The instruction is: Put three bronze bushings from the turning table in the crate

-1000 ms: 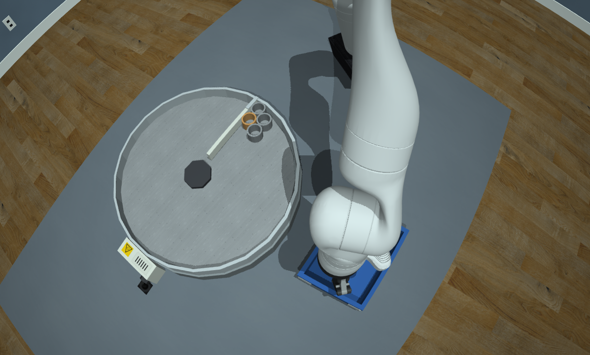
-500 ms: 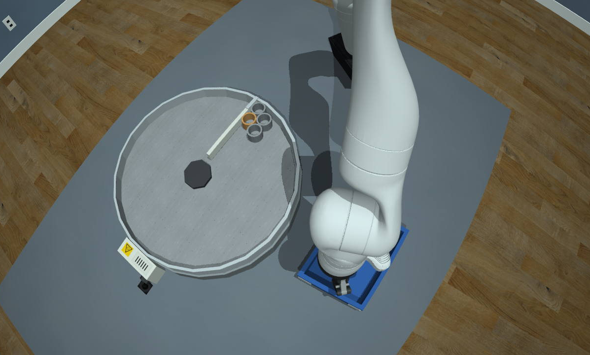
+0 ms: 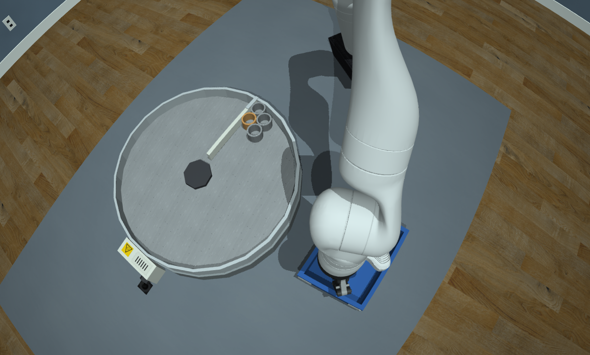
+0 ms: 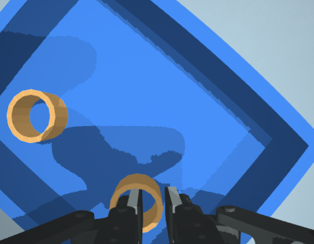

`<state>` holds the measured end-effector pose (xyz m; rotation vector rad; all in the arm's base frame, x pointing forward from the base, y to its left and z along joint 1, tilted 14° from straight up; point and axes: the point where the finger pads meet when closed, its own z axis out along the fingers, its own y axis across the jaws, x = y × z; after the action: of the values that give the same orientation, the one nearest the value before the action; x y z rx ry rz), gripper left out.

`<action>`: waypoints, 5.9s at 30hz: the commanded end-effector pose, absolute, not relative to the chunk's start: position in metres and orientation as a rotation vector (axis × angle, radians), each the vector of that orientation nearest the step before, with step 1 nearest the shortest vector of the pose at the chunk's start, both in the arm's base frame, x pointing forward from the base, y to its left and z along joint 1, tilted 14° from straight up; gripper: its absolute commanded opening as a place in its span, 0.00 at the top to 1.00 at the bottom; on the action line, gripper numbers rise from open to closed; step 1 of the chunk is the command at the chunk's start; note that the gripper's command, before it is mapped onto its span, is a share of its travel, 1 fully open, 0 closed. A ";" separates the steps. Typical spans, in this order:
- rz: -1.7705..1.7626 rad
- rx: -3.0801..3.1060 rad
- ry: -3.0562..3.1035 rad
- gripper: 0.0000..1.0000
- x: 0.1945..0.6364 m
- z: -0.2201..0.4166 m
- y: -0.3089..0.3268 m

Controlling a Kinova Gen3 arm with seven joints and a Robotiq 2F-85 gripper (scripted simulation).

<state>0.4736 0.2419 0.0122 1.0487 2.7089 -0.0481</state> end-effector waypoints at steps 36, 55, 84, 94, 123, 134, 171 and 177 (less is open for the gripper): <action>-0.046 1.048 2.708 0.84 0.474 0.013 0.242; -0.046 1.048 2.708 0.84 0.474 0.013 0.242; -0.046 1.048 2.708 0.84 0.473 0.018 0.243; -0.046 1.048 2.708 0.84 0.473 0.021 0.243; -0.046 1.048 2.708 0.84 0.472 0.027 0.244; -0.046 1.048 2.708 0.84 0.471 0.032 0.245; -0.047 1.049 2.708 0.84 0.451 0.126 0.256; -0.049 1.050 2.708 0.84 0.451 0.125 0.255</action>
<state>0.4506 0.2548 0.1244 1.0500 2.7086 -0.0511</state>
